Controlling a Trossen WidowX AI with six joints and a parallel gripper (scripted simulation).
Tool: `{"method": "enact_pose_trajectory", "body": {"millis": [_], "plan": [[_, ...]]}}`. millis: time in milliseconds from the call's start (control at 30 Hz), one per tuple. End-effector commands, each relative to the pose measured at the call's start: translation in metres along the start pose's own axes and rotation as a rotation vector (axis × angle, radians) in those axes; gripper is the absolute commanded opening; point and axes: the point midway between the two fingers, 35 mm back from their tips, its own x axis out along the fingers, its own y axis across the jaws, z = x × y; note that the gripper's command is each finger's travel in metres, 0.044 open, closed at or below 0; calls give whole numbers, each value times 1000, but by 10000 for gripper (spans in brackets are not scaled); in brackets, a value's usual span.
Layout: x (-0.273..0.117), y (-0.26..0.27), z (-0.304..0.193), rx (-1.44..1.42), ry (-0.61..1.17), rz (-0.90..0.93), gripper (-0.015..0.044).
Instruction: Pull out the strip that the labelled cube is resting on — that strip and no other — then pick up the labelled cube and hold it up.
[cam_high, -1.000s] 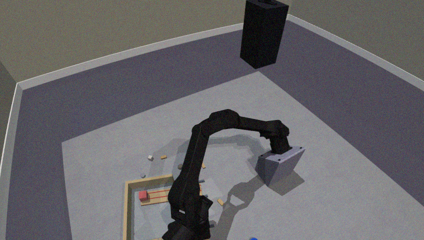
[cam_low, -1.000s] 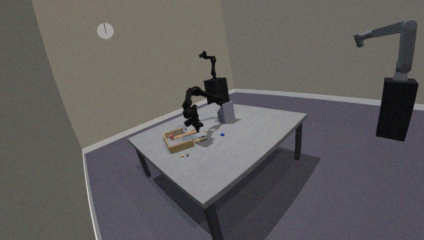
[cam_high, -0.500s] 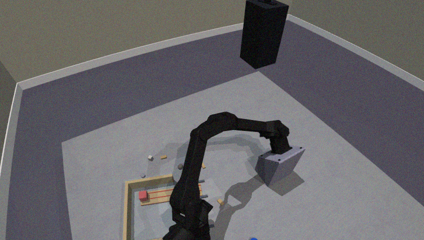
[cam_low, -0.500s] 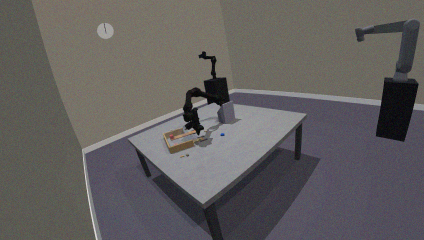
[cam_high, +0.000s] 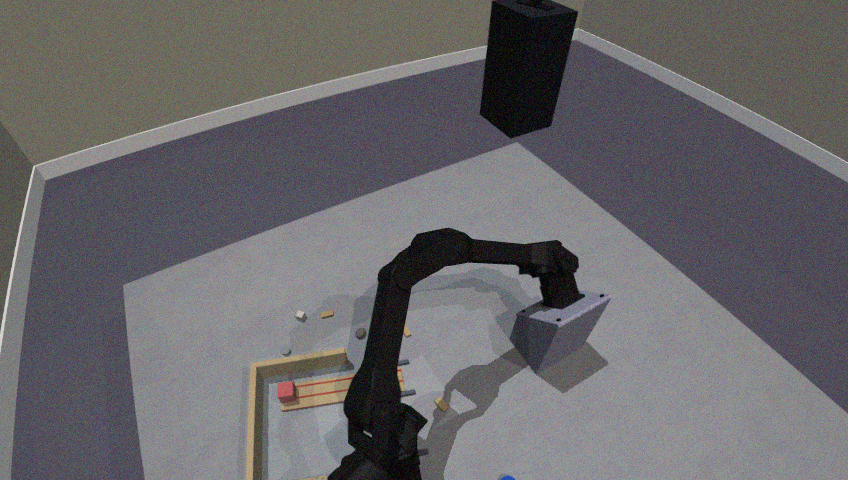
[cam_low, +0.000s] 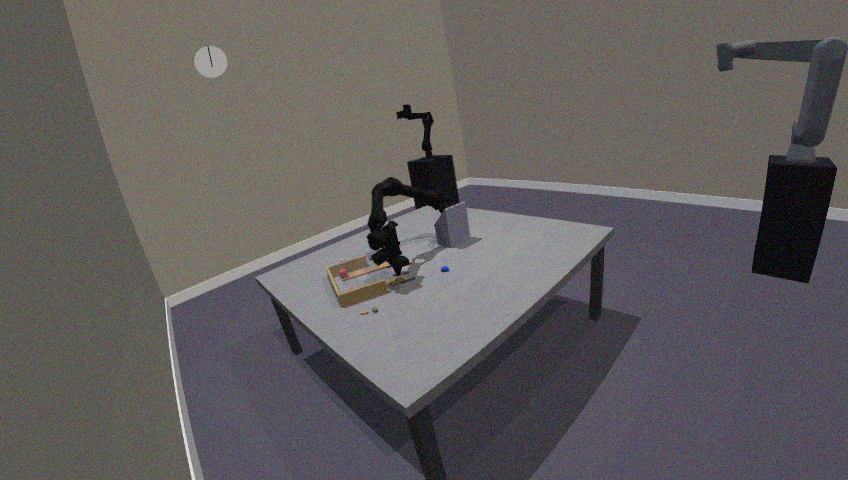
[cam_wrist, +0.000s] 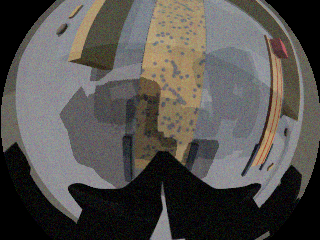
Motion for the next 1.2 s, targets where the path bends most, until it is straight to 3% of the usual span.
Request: {"method": "enact_pose_trajectory", "body": {"millis": [0, 1167], "plan": [[11, -1, -2, -8, 2, -9, 0], [14, -1, -2, -8, 2, -9, 0]]}}
